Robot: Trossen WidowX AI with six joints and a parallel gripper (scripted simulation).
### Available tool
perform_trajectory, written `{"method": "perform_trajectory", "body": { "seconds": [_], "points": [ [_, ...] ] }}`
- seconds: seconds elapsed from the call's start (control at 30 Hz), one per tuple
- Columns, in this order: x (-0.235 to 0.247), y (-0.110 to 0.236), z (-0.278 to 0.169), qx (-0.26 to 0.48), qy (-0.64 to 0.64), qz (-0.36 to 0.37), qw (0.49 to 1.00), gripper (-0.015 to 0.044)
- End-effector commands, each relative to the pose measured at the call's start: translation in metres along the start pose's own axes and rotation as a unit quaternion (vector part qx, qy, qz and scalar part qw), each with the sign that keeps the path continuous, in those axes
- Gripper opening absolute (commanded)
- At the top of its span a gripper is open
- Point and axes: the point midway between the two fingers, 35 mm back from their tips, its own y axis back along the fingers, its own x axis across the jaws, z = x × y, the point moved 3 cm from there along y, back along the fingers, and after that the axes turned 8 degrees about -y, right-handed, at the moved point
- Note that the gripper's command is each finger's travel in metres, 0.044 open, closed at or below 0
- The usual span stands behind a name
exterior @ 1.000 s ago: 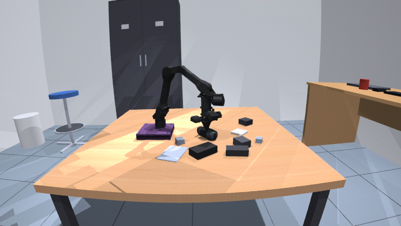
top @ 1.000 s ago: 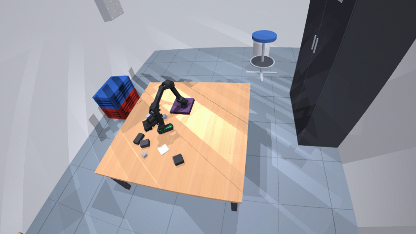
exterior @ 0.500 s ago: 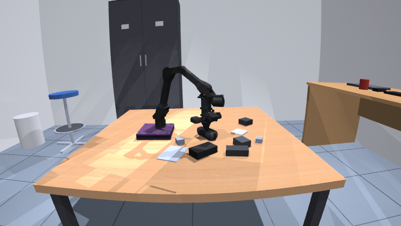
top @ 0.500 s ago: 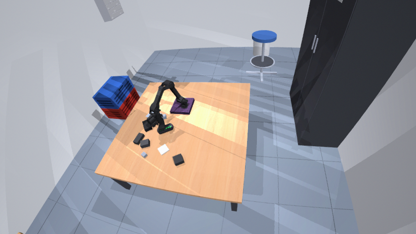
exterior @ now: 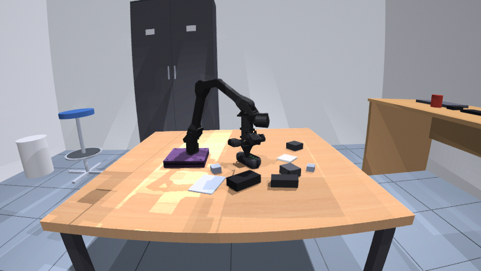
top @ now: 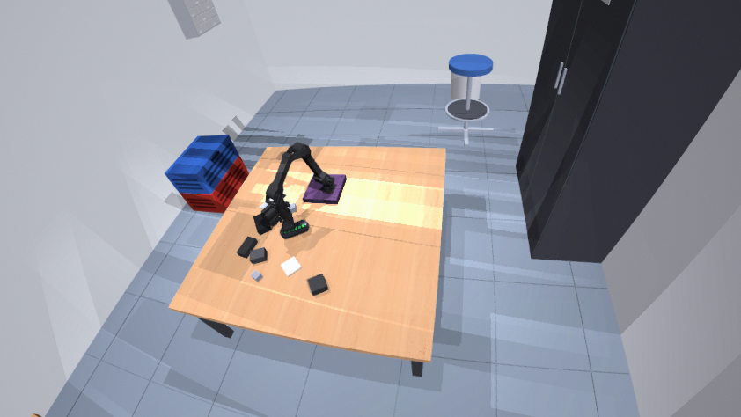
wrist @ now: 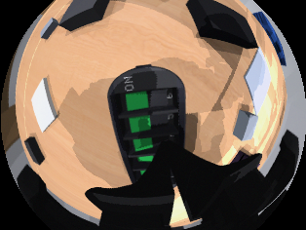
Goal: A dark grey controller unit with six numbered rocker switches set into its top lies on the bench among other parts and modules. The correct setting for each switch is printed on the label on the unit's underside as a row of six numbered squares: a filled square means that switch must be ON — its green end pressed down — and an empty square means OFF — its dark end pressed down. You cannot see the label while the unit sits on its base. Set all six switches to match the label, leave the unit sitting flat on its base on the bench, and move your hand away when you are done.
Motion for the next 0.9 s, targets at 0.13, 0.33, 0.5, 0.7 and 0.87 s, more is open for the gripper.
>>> {"method": "perform_trajectory", "body": {
  "seconds": [0.13,0.33,0.5,0.7,0.87],
  "points": [
    [0.001,0.038,0.001,-0.005,0.002,0.007,1.000,0.0000],
    [0.009,0.041,-0.010,-0.005,0.002,0.007,1.000,0.0000],
    [0.010,0.042,-0.011,-0.005,0.001,0.007,1.000,0.0000],
    [0.010,0.042,-0.011,-0.006,0.003,0.007,1.000,0.0000],
    [0.010,0.042,-0.011,-0.006,0.003,0.007,1.000,0.0000]
  ]
}}
